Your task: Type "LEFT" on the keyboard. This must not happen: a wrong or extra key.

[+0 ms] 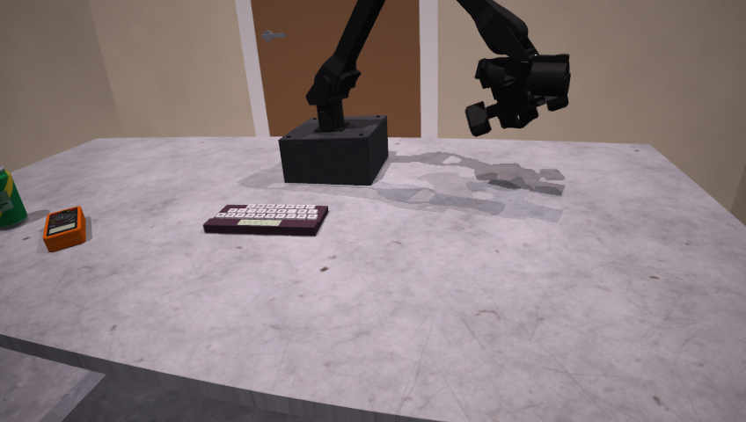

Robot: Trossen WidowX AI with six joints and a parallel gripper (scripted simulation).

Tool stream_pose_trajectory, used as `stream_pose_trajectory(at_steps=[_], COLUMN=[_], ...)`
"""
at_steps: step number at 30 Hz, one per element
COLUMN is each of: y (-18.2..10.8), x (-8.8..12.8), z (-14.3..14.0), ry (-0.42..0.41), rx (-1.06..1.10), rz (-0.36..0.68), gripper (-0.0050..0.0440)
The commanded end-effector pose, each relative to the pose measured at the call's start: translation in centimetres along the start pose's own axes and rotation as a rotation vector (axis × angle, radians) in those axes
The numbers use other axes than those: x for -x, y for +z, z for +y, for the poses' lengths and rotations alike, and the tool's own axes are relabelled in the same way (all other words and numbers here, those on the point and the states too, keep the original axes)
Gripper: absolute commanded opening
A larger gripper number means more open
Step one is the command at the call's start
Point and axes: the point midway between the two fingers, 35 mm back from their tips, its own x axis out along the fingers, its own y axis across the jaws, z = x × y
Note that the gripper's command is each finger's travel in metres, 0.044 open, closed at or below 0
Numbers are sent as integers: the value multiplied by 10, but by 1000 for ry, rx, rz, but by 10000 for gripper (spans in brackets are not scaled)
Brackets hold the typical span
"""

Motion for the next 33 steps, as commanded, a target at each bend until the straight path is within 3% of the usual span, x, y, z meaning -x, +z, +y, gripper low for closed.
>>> stream_pose_trajectory(at_steps=[1,18,21,25,33], y=[4,3,-16,-60,-90], x=[6,8,29,76,116], z=[-6,-4,6,40,78], ry=[-16,-17,-46,-103,-216], rx=[20,3,-151,-417,-835], rz=[8,17,81,189,324], gripper=[0,0,-1,-3,-13])
